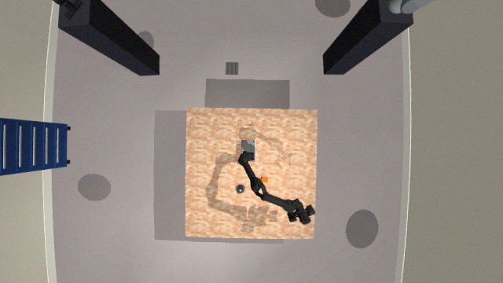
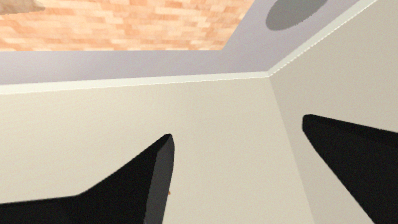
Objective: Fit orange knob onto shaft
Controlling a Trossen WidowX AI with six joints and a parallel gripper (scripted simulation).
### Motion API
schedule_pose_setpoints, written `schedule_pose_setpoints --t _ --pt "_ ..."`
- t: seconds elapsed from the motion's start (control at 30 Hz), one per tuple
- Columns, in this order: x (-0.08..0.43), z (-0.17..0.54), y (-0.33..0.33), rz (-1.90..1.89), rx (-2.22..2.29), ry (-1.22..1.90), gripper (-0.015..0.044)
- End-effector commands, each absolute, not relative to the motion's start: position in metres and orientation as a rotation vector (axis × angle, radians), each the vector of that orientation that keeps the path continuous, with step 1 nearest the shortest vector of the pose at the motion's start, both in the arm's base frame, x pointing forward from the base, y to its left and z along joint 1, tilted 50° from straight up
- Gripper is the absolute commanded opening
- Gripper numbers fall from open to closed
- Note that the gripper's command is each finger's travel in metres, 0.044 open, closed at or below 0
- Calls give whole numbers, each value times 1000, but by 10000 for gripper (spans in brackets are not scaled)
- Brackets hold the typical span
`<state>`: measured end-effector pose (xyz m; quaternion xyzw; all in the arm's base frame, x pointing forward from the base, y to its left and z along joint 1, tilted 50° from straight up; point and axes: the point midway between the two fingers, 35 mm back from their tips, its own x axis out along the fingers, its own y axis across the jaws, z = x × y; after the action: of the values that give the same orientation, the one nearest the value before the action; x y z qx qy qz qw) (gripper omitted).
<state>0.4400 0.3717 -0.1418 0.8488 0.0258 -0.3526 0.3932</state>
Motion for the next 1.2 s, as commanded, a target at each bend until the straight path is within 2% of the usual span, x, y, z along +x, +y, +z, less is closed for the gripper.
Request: schedule_pose_setpoints --t 0.0,0.13,0.3,0.53,0.87,1.17 --pt "440 -143 370 -903 2163 57 426" --pt "433 -155 327 -1063 2344 -150 440" --pt "414 -168 261 -1250 2573 -567 440" --pt "392 -174 210 -1324 2700 -980 440" --pt "354 -174 146 -1279 2772 -1608 440" --pt "311 -166 92 -1054 2723 -2228 440"
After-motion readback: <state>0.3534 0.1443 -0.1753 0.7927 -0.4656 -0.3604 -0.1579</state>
